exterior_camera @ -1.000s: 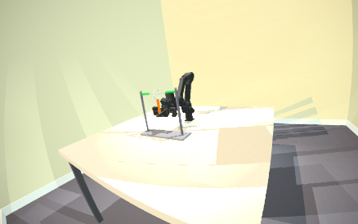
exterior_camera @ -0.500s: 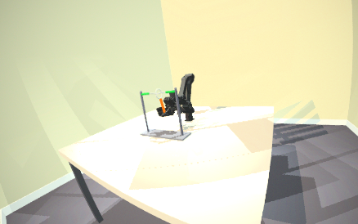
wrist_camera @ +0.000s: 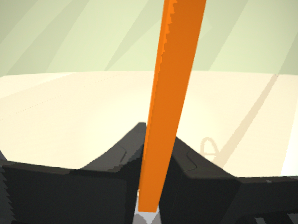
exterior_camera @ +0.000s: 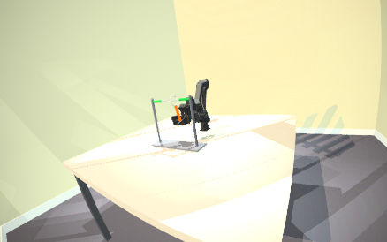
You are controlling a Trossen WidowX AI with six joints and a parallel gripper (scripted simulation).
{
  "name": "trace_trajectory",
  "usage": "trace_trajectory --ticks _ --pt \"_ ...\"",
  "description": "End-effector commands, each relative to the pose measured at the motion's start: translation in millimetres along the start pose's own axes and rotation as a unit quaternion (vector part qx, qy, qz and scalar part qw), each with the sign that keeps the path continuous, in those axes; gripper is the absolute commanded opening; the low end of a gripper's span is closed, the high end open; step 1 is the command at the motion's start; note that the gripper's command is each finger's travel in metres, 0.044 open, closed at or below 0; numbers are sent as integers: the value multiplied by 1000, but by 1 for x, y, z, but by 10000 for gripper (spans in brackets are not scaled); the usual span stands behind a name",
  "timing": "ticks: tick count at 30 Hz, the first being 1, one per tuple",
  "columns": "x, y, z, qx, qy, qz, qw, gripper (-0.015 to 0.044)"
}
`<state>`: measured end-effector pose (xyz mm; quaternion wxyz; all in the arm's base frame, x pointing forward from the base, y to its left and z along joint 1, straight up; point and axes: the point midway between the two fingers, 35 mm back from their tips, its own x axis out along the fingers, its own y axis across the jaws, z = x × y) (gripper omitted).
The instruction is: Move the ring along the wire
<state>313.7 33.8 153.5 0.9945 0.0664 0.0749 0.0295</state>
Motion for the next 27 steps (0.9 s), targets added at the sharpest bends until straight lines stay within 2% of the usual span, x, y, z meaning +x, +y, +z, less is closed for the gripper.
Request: trace_trajectory --ticks 1,27 --pt "0 1 1 -5 -1 -4 1000 -150" --pt "1 12 -1 -59 -1 -17 998 -150"
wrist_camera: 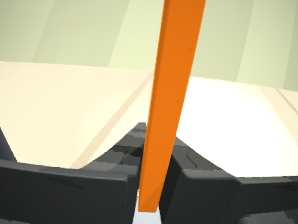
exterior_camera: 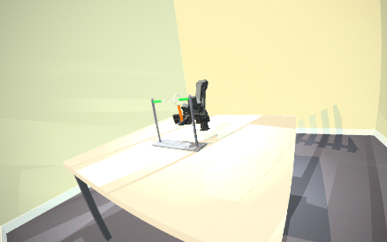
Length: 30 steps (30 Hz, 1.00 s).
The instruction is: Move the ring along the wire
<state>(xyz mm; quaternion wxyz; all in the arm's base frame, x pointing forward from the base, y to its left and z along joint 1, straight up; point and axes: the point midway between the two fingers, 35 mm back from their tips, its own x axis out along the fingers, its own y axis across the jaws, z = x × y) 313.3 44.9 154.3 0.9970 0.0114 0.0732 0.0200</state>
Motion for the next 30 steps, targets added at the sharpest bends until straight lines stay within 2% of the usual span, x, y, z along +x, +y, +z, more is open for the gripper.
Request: trace_trajectory --ticks 1,30 --pt "0 2 0 -6 -1 -3 1000 -150" --pt "-4 27 -1 -8 16 -2 1000 -150"
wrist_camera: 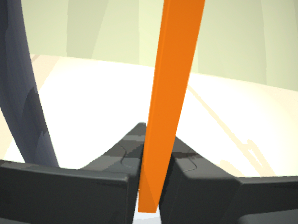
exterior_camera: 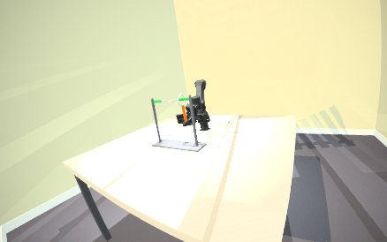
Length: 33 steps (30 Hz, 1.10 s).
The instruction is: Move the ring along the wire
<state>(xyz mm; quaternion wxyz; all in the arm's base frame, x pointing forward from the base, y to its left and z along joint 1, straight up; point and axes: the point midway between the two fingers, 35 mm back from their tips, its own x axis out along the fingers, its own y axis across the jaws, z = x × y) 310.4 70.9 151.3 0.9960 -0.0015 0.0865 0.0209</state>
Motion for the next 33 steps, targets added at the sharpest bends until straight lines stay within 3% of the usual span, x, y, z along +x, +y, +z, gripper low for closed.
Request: trace_trajectory --ticks 1,33 --pt "-4 2 3 5 9 -2 1000 -150" --pt "-5 4 -18 5 28 -2 1000 -150"
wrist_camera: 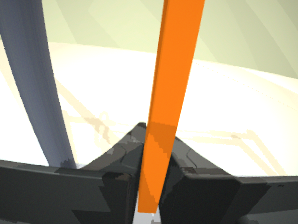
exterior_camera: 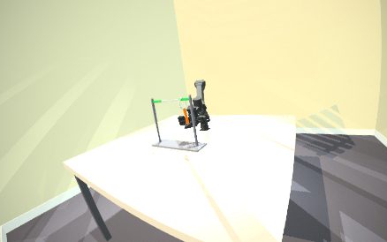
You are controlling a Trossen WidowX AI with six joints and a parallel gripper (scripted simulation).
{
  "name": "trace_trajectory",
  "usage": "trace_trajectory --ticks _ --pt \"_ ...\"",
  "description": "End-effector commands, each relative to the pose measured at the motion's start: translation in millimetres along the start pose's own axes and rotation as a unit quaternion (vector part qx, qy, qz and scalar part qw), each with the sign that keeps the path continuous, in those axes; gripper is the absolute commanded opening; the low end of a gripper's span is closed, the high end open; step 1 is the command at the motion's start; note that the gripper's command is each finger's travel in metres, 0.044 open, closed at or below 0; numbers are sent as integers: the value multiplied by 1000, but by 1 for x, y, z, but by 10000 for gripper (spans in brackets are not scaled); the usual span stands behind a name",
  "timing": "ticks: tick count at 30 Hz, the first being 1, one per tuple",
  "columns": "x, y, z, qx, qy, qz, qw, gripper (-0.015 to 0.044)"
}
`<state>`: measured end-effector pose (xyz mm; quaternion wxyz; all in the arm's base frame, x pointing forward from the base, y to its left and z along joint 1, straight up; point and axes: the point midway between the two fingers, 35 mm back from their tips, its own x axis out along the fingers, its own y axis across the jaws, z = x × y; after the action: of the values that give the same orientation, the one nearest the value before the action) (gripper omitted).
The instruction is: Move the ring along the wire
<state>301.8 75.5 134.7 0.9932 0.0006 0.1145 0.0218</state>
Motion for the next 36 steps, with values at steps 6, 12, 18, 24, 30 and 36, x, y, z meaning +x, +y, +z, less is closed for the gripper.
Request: trace_trajectory --ticks 6,12,18,24,30,36 --pt "0 0 0 0 0 0 1000 7" --pt "-1 0 0 0 0 0 1000 160" --pt "-10 1 1 1 1 -1 1000 160" --pt "-21 1 2 1 1 -1 1000 160" --pt "-32 1 2 2 2 -2 1000 160" --pt "-43 0 1 3 2 -2 1000 160"
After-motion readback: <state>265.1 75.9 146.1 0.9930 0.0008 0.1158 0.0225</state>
